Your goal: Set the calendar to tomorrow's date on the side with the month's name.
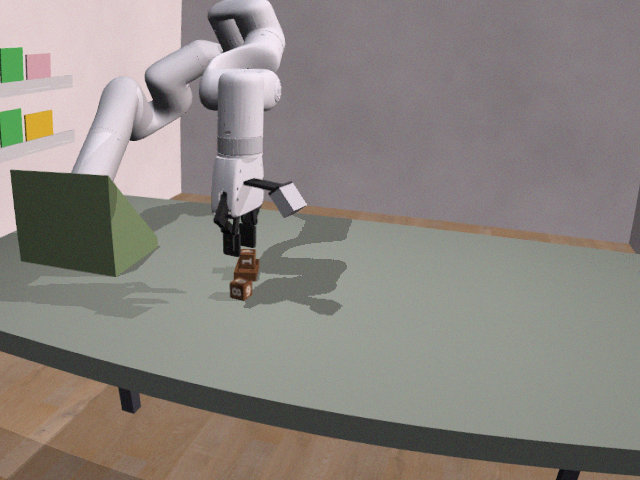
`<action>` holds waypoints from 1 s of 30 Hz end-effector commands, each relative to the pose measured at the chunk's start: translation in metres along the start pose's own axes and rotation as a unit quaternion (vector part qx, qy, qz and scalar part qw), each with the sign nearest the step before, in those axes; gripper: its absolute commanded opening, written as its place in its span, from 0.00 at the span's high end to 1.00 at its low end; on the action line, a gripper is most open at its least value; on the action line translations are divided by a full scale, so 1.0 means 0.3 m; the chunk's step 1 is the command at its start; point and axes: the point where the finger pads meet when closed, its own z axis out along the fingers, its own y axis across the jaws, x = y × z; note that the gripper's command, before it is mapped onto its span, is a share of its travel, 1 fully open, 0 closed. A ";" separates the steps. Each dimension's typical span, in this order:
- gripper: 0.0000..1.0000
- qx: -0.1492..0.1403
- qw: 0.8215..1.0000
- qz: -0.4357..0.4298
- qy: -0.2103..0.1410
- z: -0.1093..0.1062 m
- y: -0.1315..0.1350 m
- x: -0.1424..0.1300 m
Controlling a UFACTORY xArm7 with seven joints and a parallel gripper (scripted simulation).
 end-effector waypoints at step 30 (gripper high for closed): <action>0.53 -0.001 1.000 0.000 0.002 0.034 0.003 0.004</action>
